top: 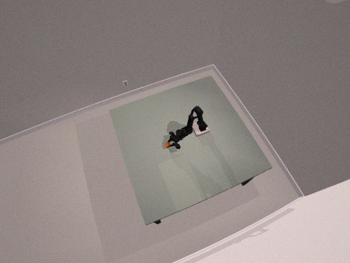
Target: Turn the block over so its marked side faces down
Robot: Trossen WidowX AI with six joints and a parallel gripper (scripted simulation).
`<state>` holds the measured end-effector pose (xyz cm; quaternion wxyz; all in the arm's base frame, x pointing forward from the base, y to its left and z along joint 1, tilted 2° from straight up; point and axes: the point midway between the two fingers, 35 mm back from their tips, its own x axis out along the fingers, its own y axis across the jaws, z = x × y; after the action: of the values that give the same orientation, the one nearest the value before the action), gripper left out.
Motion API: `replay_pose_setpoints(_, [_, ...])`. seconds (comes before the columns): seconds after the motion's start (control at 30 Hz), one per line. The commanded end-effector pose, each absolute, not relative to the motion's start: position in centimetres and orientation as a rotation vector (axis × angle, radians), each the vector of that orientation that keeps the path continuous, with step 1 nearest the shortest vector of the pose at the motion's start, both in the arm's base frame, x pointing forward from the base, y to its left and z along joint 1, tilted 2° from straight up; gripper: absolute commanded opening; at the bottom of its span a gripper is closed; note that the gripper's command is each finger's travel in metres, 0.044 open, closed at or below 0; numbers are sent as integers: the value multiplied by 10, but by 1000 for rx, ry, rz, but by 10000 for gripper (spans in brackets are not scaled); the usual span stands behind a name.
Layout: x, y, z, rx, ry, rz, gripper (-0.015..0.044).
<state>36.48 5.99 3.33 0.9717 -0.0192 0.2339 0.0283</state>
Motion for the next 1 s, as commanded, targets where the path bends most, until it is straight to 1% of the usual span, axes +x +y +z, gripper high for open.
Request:
replay_pose_setpoints(0.0, [364, 59, 33, -46, 470, 54, 0])
replay_pose_setpoints(0.07, [364, 59, 33, -46, 470, 54, 0])
replay_pose_setpoints(0.63, [364, 59, 33, -46, 470, 54, 440])
replay_pose_setpoints(0.97, [364, 59, 33, -46, 470, 54, 440])
